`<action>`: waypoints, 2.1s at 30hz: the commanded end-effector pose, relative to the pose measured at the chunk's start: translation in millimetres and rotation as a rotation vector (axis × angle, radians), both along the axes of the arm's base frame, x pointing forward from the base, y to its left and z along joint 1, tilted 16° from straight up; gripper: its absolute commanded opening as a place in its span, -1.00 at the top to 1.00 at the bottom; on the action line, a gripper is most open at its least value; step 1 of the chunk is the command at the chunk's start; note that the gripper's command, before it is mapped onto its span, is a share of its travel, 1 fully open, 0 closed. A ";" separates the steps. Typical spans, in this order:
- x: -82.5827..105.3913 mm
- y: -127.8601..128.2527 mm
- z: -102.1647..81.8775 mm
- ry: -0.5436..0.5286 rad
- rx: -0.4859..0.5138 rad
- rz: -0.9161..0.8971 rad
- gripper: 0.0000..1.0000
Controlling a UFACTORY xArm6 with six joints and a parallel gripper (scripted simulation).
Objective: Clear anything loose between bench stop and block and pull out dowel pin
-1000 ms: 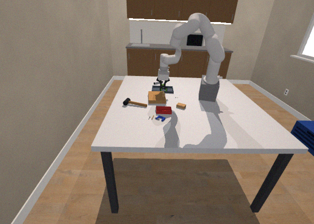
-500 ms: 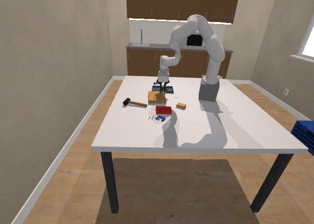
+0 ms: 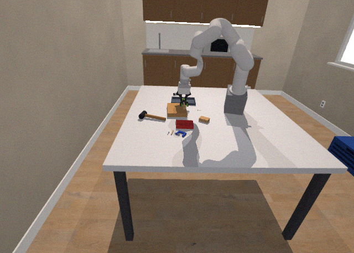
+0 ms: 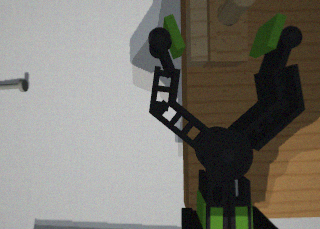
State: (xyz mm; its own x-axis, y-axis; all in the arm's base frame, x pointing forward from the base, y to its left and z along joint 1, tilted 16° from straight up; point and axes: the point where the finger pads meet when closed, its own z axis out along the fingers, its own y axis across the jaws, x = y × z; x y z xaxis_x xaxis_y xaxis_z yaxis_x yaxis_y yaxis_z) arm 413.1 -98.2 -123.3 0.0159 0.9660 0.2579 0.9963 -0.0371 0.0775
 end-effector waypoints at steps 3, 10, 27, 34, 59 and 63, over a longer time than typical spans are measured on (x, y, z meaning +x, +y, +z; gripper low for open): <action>2.3 0.2 -3.6 -0.005 -0.001 -0.001 0.47; 2.5 1.0 -6.6 -0.005 -0.001 -0.001 0.47; 2.6 1.3 -8.0 -0.005 -0.001 -0.001 0.47; 2.6 1.3 -8.0 -0.005 -0.001 -0.001 0.47; 2.6 1.3 -8.0 -0.005 -0.001 -0.001 0.34; 2.6 1.3 -8.0 -0.005 -0.001 -0.001 0.32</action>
